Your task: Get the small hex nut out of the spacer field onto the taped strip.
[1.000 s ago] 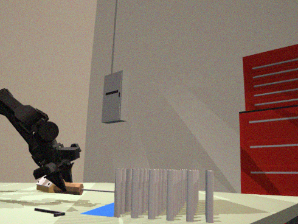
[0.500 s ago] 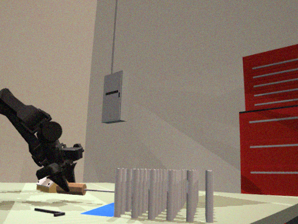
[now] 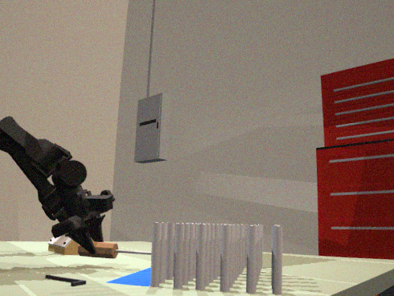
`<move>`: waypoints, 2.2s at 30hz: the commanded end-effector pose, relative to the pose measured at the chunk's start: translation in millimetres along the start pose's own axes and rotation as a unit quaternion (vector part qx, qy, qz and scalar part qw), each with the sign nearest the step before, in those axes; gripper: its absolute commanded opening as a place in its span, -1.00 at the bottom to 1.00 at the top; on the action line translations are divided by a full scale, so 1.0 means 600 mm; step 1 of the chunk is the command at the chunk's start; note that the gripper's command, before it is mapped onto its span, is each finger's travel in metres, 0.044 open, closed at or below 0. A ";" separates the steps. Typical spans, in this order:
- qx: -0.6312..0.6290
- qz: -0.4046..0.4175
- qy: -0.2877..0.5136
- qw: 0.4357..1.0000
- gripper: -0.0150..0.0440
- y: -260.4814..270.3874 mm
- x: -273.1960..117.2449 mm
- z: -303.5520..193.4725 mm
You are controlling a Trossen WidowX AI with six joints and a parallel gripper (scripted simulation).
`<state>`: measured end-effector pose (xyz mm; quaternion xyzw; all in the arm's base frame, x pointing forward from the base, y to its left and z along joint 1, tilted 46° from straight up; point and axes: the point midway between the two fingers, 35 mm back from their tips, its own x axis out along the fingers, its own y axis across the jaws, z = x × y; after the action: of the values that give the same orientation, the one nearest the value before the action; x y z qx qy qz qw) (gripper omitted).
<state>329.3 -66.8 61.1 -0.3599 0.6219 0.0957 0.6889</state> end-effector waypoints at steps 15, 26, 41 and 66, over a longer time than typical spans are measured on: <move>0.002 -0.002 -0.003 1.000 -0.49 -0.004 0.007 0.023; 0.002 -0.002 -0.003 1.000 -0.49 -0.004 0.013 0.035; 0.002 -0.002 -0.004 1.000 -0.49 -0.004 0.019 0.051; 0.002 -0.003 -0.004 1.000 -0.49 -0.004 0.031 0.077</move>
<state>366.5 -47.7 43.4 -0.3595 0.6212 0.0955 0.6898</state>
